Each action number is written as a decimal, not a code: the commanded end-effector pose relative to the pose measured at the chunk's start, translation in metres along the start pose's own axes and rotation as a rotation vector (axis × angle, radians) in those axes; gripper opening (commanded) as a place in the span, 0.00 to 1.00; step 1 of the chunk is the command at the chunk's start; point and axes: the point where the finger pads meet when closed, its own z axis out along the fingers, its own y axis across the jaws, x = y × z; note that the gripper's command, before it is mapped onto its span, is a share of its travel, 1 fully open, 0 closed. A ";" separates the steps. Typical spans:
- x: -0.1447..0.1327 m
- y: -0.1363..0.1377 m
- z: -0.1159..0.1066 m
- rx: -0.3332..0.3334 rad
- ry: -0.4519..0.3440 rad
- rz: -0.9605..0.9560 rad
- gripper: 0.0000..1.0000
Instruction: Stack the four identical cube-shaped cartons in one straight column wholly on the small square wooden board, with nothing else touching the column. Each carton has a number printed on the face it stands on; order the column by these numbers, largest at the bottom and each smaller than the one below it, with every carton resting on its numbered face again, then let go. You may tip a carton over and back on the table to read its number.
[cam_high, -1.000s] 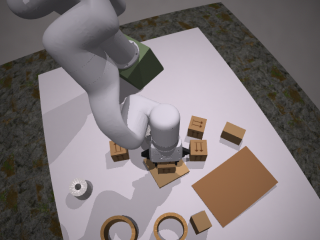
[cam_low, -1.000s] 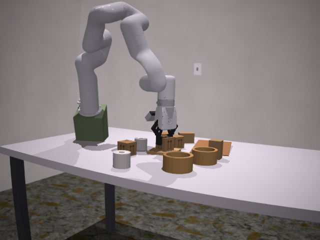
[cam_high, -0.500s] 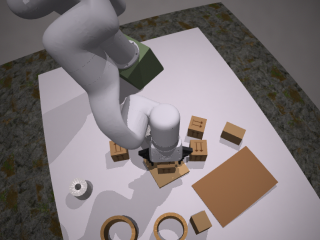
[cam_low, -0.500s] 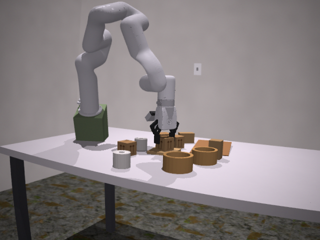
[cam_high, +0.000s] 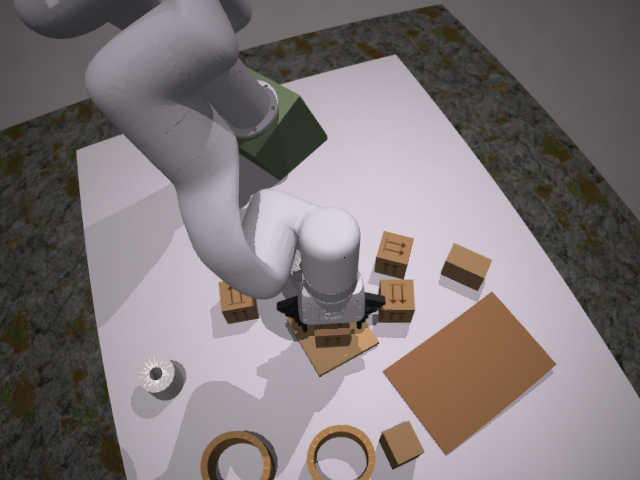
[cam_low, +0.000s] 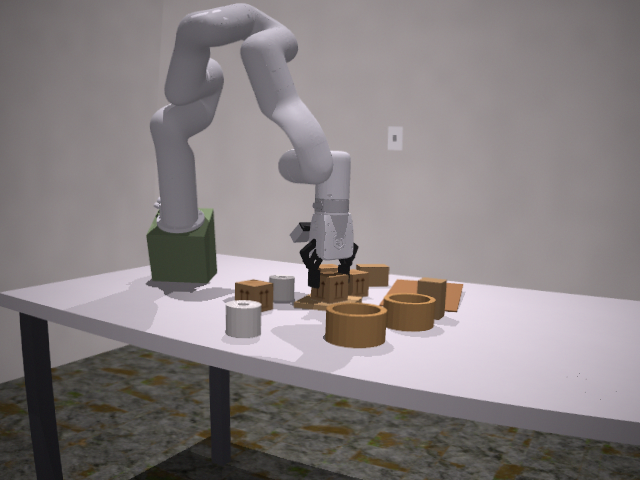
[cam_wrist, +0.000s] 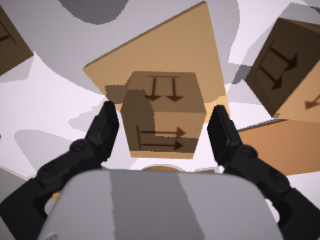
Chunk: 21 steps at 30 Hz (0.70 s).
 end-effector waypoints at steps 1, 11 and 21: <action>-0.001 0.001 -0.001 -0.001 -0.003 0.000 1.00; -0.002 0.001 -0.057 0.001 -0.005 0.001 1.00; -0.001 0.001 -0.065 0.000 -0.004 0.001 1.00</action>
